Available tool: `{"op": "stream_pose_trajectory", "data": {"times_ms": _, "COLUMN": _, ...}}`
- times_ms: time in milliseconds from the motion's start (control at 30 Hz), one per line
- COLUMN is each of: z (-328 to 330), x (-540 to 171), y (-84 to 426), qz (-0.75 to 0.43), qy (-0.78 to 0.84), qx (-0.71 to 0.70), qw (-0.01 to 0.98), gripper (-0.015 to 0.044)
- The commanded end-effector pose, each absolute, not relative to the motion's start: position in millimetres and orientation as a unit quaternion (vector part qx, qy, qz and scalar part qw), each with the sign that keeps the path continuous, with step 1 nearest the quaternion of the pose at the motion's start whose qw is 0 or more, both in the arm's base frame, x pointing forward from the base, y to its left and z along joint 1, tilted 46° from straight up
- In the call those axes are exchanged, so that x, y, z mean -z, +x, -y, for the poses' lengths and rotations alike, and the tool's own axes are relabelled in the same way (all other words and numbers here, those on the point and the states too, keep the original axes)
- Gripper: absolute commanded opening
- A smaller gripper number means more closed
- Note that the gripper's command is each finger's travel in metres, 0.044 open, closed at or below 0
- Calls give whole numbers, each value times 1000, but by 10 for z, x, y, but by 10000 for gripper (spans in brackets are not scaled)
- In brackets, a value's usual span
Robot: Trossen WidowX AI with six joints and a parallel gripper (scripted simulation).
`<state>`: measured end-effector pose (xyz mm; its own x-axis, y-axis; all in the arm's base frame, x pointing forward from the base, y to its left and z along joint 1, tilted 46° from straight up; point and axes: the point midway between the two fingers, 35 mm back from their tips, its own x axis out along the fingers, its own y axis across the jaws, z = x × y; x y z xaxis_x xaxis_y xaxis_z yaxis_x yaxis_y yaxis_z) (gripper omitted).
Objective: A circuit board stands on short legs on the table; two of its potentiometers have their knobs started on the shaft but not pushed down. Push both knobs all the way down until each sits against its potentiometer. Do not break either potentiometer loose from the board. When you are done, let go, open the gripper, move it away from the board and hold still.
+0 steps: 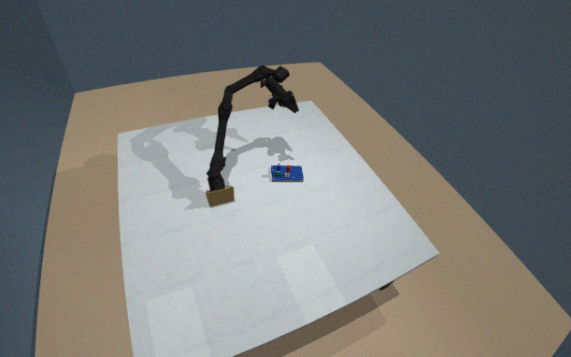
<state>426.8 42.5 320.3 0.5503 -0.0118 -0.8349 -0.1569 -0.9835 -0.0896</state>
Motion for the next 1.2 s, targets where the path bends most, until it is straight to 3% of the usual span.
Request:
{"op": "stream_pose_trajectory", "data": {"times_ms": 0, "z": -424, "x": -3198, "y": 4267, "qz": -49, "qy": -877, "qx": -472, "qw": 79, "gripper": 374}}
{"op": "stream_pose_trajectory", "data": {"times_ms": 467, "z": -344, "x": -2835, "y": 4239, "qz": -127, "qy": -813, "qx": -512, "qw": 247, "gripper": 6}}
{"op": "stream_pose_trajectory", "data": {"times_ms": 1167, "z": -209, "x": -2304, "y": 4107, "qz": -278, "qy": -643, "qx": -532, "qw": 476, "gripper": 0}}
